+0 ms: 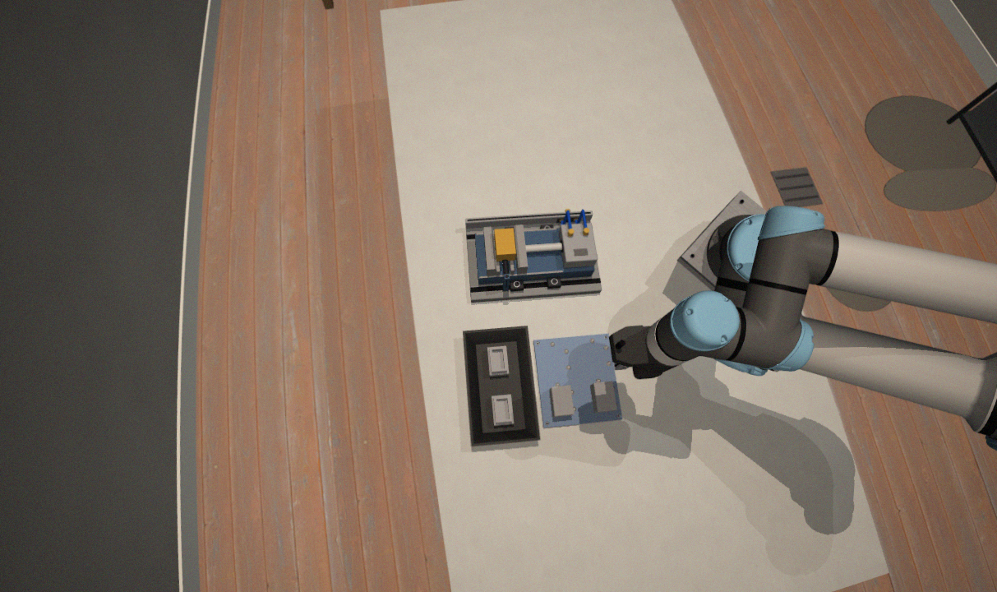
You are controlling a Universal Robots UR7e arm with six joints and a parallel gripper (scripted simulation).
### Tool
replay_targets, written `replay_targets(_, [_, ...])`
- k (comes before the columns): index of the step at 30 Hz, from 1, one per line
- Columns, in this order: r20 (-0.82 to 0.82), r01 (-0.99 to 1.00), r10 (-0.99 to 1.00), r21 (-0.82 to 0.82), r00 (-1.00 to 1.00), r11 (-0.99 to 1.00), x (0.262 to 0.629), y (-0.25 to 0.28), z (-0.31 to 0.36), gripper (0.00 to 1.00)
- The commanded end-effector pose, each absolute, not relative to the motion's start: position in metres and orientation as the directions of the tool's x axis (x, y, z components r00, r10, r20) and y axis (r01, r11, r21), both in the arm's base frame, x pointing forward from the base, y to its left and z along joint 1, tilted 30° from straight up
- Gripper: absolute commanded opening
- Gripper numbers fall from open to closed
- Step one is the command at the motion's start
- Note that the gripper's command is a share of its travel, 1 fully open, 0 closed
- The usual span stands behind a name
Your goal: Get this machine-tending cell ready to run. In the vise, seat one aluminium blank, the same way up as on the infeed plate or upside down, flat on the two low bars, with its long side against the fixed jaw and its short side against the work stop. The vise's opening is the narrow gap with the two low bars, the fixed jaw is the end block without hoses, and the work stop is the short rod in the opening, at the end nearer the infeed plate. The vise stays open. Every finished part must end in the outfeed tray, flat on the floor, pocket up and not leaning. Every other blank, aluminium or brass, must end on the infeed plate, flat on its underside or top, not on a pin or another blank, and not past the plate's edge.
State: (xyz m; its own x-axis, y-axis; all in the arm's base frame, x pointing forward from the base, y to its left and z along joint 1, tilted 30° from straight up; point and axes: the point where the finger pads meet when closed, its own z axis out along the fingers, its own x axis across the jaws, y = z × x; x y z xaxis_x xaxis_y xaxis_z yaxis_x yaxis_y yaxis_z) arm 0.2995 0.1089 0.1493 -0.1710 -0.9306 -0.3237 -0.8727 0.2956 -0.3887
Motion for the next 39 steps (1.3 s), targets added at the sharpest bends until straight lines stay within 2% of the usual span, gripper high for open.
replay_targets(1, [-0.327, -0.872, -0.93, -0.391, -0.168, 0.295, 0.295, 0.106, 0.158, 0.0])
replay_targets(39, [-0.327, -0.872, -0.93, -0.39, -0.168, 0.295, 0.276, 0.097, 0.194, 0.0])
